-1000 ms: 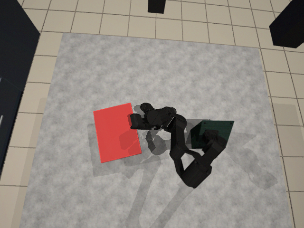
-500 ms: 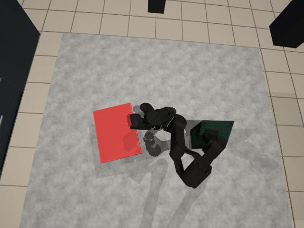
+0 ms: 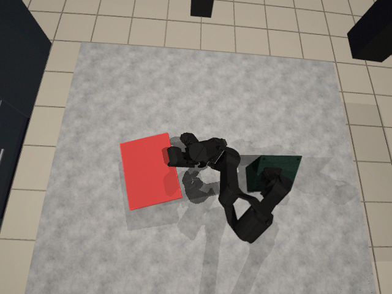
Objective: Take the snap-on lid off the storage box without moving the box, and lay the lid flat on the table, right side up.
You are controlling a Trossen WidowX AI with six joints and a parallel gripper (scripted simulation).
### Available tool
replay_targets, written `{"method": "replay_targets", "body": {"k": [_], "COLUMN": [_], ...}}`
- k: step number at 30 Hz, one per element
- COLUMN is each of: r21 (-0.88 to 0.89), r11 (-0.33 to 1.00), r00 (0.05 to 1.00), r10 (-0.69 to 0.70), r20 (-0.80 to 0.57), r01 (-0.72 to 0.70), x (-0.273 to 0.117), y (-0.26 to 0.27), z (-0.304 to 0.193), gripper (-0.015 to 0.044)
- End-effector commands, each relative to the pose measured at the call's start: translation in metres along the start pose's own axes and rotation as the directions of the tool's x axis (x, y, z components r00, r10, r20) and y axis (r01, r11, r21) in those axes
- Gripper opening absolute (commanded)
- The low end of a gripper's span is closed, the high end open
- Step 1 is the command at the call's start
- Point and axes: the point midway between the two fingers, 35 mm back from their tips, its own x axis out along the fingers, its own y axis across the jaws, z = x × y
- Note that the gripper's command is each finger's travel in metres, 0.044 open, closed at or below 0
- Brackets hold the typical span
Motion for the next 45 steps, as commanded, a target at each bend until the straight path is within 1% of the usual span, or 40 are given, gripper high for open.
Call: {"method": "replay_targets", "body": {"k": [1,45], "r21": [-0.002,-0.005], "r11": [1.000,1.000], "r00": [1.000,1.000], "r10": [0.003,0.003], "r20": [0.001,0.002], "r01": [-0.003,-0.003], "x": [-0.003,-0.027], "y": [0.004,0.059], "z": [0.000,0.000], "gripper": [0.0000,0.0000]}}
